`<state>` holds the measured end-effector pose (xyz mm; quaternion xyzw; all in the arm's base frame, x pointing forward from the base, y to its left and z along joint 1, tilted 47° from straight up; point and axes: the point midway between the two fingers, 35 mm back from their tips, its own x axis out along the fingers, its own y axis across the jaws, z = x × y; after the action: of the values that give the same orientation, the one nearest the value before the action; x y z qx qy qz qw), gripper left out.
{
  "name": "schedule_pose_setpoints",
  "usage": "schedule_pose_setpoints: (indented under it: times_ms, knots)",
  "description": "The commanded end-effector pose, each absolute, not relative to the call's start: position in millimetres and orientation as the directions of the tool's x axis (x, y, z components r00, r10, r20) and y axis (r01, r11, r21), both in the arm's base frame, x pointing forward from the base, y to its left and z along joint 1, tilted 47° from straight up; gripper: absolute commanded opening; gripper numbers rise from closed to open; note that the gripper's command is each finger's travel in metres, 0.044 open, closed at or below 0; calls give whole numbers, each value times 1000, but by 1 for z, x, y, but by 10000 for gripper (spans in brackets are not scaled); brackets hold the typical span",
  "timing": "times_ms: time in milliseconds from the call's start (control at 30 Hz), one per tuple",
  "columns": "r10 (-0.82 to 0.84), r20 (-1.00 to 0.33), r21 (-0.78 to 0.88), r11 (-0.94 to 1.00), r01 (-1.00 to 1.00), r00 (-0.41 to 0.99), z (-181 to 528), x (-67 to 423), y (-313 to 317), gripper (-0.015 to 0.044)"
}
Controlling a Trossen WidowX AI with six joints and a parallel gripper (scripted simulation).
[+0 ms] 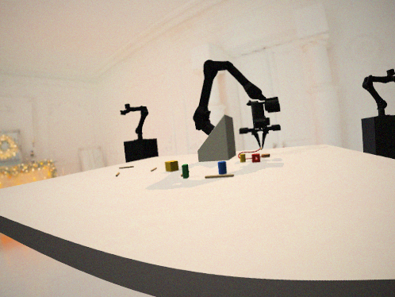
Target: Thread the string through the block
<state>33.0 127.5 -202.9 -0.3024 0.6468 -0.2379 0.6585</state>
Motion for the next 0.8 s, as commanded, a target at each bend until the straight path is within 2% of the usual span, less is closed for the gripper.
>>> schedule_pose_setpoints:
  times_ms: [0,767]
  knots:
    - [-708,-704,-710,700,-84,53,-203,36,121,0]
    - [-710,-702,-712,697,-83,53,-205,46,94,0]
